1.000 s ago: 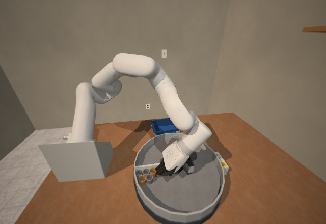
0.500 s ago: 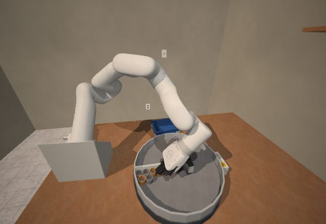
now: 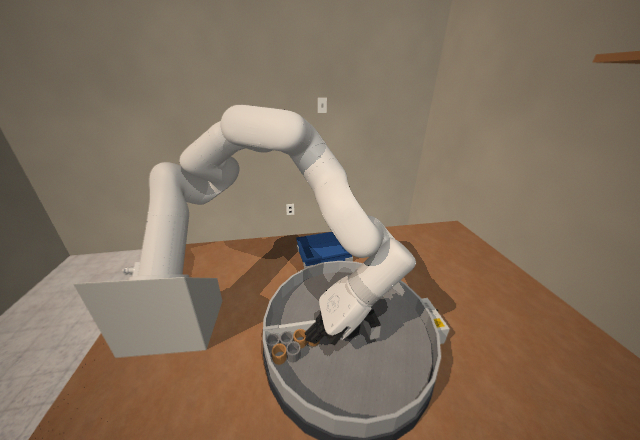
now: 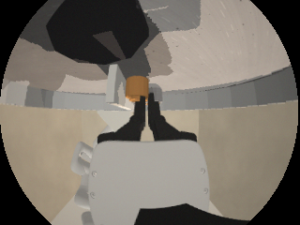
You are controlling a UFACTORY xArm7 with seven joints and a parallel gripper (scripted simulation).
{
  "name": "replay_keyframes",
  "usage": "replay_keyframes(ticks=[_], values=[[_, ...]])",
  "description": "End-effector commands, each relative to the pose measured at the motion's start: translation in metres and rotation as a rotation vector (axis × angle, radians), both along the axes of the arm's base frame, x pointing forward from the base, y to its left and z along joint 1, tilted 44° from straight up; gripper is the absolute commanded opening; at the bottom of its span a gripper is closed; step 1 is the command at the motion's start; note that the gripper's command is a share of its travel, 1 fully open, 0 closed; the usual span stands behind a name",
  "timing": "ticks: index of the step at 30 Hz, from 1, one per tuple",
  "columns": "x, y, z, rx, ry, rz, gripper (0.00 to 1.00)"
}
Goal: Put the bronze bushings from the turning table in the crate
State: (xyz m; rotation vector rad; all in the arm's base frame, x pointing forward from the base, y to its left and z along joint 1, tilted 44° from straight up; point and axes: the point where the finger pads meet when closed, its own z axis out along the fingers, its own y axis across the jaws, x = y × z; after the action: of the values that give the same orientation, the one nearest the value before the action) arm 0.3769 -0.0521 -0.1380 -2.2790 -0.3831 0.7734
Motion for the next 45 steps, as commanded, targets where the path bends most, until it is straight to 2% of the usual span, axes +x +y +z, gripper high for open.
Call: replay_keyframes(ticks=[1,23,39,45], values=[[0.001,-0.001,0.001,-0.001,-0.002,-0.002,0.00],[0.001,-0.004,0.003,-0.001,-0.002,-0.002,0.00],[0.000,-0.043,0.044,-0.001,-0.002,-0.002,0.00],[-0.001,-0.050,0.052,-0.001,-0.002,-0.002,0.00]])
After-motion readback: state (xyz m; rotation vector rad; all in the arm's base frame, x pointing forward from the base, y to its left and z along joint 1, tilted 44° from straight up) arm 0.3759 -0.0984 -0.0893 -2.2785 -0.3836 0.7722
